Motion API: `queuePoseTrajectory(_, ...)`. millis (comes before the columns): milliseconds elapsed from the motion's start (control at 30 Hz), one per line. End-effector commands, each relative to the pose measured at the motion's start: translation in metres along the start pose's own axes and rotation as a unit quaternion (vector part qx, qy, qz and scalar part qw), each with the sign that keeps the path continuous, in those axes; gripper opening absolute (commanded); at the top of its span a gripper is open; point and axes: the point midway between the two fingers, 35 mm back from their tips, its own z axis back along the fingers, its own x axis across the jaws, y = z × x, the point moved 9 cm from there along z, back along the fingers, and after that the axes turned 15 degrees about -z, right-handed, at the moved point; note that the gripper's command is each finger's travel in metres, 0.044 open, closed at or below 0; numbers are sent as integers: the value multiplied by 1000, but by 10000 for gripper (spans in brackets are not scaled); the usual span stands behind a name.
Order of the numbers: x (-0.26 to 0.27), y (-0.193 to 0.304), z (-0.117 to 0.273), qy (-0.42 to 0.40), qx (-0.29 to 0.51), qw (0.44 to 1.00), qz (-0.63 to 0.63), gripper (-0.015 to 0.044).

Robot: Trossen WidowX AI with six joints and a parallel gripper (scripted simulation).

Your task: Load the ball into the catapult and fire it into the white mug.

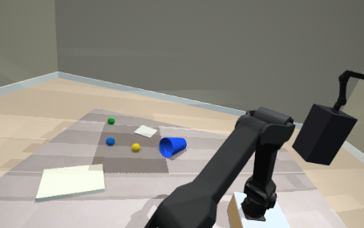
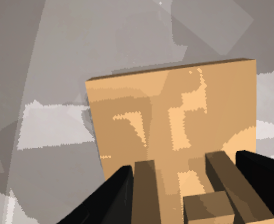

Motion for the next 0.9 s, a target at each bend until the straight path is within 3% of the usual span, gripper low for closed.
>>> queuePoseTrajectory(0,-1,1,-6,2,-1,1000,0,0)
queuePoseTrajectory(533,0,0,-18,0,0,1000,-1,0)
queuePoseTrajectory(867,0,0,-18,0,0,1000,-1,263)
